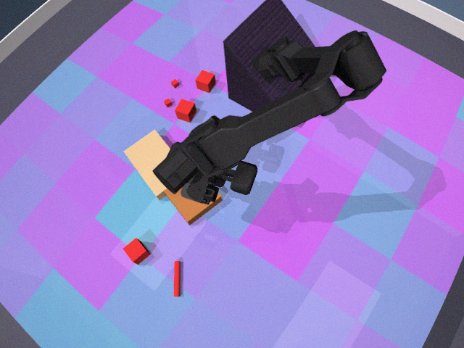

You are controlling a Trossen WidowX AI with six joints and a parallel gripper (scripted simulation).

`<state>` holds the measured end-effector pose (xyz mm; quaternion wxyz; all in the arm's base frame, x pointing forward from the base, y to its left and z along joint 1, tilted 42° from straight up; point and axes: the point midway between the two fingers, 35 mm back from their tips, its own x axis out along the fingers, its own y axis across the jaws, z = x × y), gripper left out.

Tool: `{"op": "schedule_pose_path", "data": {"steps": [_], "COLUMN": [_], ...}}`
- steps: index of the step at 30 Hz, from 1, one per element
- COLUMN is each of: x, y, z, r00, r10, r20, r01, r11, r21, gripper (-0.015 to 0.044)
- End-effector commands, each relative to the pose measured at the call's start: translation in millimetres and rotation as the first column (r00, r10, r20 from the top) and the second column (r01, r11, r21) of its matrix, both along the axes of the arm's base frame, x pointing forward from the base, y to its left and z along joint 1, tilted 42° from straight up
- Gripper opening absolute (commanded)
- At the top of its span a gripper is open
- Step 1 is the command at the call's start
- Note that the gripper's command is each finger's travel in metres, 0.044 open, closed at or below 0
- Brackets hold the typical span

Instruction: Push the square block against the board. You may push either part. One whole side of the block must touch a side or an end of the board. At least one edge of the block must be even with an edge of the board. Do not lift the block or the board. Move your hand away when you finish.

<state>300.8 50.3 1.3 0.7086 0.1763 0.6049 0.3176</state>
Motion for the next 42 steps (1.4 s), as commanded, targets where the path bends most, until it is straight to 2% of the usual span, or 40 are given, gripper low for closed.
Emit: {"op": "schedule_pose_path", "data": {"steps": [1,13,21,28,42], "x": [-9,-31,-31,-29,-17], "y": [-4,-9,-8,27,25], "z": [-4,-12,-13,-51,-54], "r00": [0.988,0.855,0.851,0.851,0.852], "r10": [-0.118,-0.38,-0.384,-0.383,-0.383], "r20": [-0.103,-0.354,-0.357,-0.36,-0.358], "r01": [0.118,0.393,0.397,0.398,0.397], "r11": [0.993,0.919,0.917,0.917,0.917], "r21": [0.002,-0.037,-0.039,-0.036,-0.035], "gripper": [0.0,0.0,0.0,0.0,0.0]}}
